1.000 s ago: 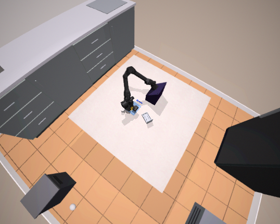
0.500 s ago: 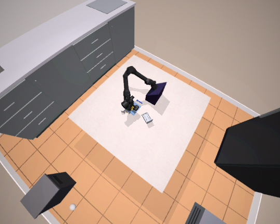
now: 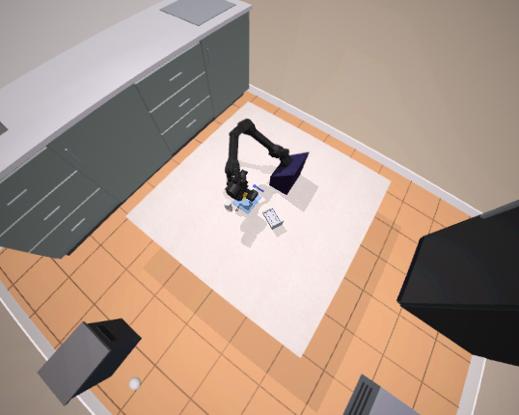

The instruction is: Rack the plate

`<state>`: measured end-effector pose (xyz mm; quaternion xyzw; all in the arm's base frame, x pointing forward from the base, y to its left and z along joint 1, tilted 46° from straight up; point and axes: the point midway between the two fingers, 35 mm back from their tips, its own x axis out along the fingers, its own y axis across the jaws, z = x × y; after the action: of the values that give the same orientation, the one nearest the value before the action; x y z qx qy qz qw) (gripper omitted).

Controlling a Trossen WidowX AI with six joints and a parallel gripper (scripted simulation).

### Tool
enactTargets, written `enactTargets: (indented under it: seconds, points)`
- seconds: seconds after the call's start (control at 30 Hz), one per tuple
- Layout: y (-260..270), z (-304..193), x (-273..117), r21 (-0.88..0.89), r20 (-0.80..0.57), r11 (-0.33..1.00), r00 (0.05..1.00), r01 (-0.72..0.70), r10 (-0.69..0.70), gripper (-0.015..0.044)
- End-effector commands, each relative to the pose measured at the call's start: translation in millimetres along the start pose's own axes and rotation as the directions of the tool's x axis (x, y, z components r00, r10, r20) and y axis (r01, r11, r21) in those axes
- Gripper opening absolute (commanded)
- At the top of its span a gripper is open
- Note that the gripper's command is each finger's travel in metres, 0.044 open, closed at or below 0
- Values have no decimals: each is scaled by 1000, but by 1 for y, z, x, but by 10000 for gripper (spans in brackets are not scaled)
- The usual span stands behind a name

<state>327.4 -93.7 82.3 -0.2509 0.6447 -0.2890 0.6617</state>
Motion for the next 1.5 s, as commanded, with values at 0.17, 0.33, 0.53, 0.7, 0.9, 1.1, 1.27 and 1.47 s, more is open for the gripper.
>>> enactTargets:
  seconds: [0.17,0.33,0.53,0.7,0.9,1.1,1.27,1.47]
  points:
    - [1,-1,-60,12,19,1000,1000,14,-14,0]
    - [4,-3,-69,12,19,1000,1000,17,-18,0]
    - [32,-9,-69,89,19,996,1000,5,-6,0]
    - [83,-29,-68,242,14,970,1000,-9,6,0]
    - [132,-60,-65,423,16,906,1000,2,-10,0]
    - [136,-63,-64,443,17,897,1000,4,-13,0]
    - [137,-65,-56,404,-18,915,1000,-10,19,0]
    - [140,-69,-39,312,-94,948,991,-66,100,0]
